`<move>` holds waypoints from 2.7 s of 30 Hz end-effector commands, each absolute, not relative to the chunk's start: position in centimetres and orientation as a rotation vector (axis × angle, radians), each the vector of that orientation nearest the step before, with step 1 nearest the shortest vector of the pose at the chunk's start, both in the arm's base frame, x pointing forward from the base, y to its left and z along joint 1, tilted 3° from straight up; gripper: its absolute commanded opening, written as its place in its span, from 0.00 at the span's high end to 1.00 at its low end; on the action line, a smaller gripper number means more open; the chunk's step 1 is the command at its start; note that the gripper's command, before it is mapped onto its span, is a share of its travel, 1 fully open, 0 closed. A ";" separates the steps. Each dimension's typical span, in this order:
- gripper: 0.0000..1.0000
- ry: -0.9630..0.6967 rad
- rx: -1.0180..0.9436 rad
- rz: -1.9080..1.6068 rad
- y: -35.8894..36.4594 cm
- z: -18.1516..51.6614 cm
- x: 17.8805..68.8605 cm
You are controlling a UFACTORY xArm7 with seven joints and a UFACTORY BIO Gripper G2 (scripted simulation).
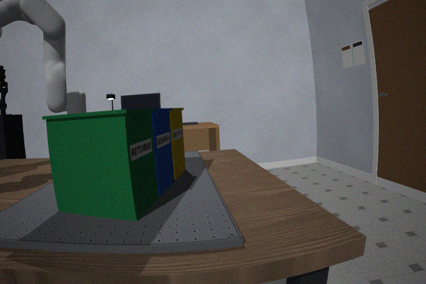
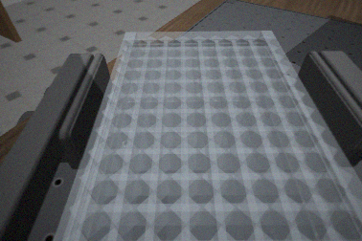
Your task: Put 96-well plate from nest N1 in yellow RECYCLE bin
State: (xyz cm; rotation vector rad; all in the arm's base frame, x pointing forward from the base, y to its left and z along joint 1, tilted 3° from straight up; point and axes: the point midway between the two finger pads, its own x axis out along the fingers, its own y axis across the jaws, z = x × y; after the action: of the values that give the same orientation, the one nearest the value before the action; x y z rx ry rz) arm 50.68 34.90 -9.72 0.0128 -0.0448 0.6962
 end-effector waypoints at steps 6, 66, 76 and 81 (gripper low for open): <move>1.00 -0.048 0.014 0.696 34.9 -7.9 50.7; 1.00 -0.048 0.014 0.696 34.7 0.7 50.4; 1.00 -0.048 0.014 0.696 34.6 2.4 50.3; 1.00 -0.048 0.014 0.696 34.6 3.1 50.3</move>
State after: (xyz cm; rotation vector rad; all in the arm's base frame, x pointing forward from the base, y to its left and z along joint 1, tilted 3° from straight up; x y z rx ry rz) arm 50.23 34.57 2.28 0.0128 -0.0449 0.6961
